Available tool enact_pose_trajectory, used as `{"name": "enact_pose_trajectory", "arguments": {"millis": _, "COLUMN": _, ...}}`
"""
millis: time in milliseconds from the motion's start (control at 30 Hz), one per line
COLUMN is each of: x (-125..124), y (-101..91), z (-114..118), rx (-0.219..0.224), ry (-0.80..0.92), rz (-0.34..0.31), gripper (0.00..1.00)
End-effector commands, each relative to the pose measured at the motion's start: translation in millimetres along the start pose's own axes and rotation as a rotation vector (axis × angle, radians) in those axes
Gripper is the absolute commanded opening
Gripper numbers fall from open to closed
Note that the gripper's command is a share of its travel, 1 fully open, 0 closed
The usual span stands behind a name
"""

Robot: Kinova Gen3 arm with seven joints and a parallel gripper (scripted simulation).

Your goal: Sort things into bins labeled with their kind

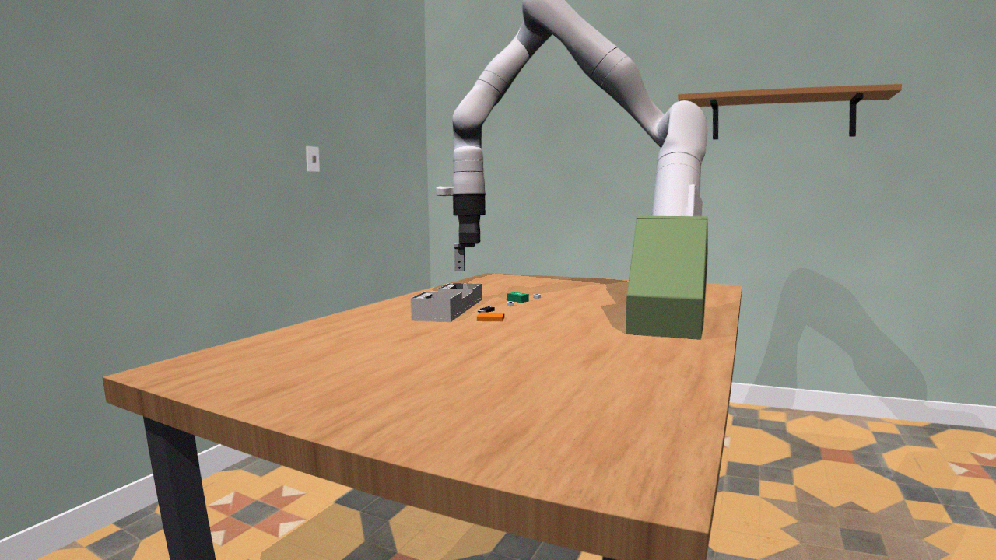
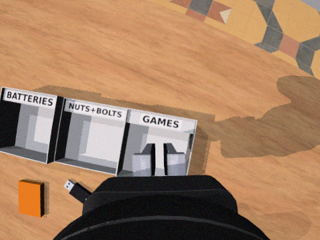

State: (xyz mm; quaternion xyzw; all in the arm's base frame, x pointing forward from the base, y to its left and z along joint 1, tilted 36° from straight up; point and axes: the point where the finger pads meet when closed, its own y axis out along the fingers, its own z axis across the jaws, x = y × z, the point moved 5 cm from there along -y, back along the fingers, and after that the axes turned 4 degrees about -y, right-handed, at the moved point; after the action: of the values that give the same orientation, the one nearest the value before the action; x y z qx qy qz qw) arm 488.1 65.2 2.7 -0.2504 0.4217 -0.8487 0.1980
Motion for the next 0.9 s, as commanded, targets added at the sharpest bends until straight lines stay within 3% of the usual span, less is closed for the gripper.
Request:
{"name": "enact_pose_trajectory", "arguments": {"millis": 0, "x": -2, "y": -2.2, "z": -7, "rx": 0.014, "ry": 0.033, "rz": 0.003, "gripper": 0.31}}
{"name": "enact_pose_trajectory", "arguments": {"millis": 133, "x": -2, "y": -2.2, "z": -7, "rx": 0.014, "ry": 0.175, "rz": 0.004, "gripper": 0.31}}
{"name": "enact_pose_trajectory", "arguments": {"millis": 333, "x": -2, "y": -2.2, "z": -7, "rx": 0.014, "ry": 0.175, "rz": 0.004, "gripper": 0.31}}
{"name": "enact_pose_trajectory", "arguments": {"millis": 867, "x": -2, "y": 35.1, "z": -6, "rx": 0.014, "ry": 0.175, "rz": 0.004, "gripper": 0.31}}
